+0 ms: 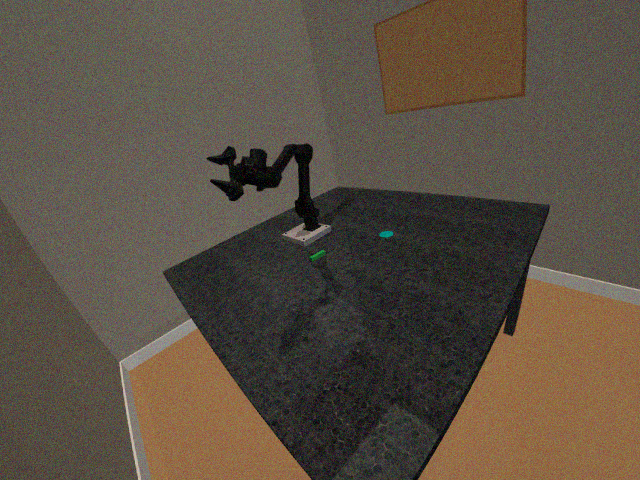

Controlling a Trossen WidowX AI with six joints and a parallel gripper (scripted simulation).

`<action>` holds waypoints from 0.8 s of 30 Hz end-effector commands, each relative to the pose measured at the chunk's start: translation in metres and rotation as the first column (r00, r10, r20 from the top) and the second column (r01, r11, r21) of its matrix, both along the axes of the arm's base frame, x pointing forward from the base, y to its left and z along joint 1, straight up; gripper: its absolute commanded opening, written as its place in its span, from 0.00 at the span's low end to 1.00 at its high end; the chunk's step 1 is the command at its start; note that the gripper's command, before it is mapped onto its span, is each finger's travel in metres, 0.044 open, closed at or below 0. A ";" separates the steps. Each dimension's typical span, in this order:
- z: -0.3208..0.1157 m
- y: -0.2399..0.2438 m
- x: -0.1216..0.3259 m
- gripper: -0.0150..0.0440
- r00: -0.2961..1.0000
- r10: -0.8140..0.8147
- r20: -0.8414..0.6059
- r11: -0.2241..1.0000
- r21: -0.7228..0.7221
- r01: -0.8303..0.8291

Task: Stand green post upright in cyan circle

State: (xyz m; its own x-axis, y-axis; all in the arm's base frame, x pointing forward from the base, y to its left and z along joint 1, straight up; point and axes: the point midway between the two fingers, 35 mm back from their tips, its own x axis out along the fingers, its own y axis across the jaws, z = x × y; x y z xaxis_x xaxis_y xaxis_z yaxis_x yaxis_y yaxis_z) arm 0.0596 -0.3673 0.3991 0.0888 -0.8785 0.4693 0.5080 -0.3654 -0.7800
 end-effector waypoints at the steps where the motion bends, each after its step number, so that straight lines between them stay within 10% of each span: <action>1: -0.001 -0.001 0.002 0.89 1.000 0.002 -0.006 1.000 0.009 -0.002; 7: -0.053 -0.020 0.054 0.65 0.975 0.109 -0.195 0.959 0.277 -0.052; 24: -0.217 0.075 0.169 0.65 0.395 0.762 -0.512 0.539 0.841 0.051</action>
